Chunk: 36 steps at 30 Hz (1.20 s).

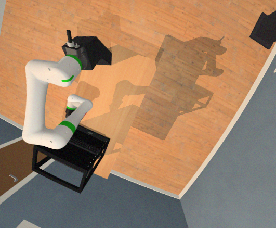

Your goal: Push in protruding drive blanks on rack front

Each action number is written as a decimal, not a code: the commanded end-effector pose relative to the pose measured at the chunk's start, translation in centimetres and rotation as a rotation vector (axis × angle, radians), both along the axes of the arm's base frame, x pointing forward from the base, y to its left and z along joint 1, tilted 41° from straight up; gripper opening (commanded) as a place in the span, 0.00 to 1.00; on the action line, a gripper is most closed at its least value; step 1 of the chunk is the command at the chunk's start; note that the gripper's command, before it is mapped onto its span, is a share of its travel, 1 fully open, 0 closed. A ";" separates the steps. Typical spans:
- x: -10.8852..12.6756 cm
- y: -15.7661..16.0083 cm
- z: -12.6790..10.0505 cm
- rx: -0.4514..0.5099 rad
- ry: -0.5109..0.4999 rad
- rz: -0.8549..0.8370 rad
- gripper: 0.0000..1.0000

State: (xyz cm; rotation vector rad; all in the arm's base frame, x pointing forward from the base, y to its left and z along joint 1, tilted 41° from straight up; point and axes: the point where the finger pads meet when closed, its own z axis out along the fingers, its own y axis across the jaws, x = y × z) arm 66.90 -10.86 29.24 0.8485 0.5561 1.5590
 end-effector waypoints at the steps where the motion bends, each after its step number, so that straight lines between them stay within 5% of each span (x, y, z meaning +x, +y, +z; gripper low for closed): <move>1: 0.0 0.0 0.1 0.000 -0.002 -0.001 0.10; 29: -0.1 0.0 0.1 0.000 -0.002 -0.001 0.10; 36: -1.7 0.2 -1.2 0.000 -0.002 -0.001 0.10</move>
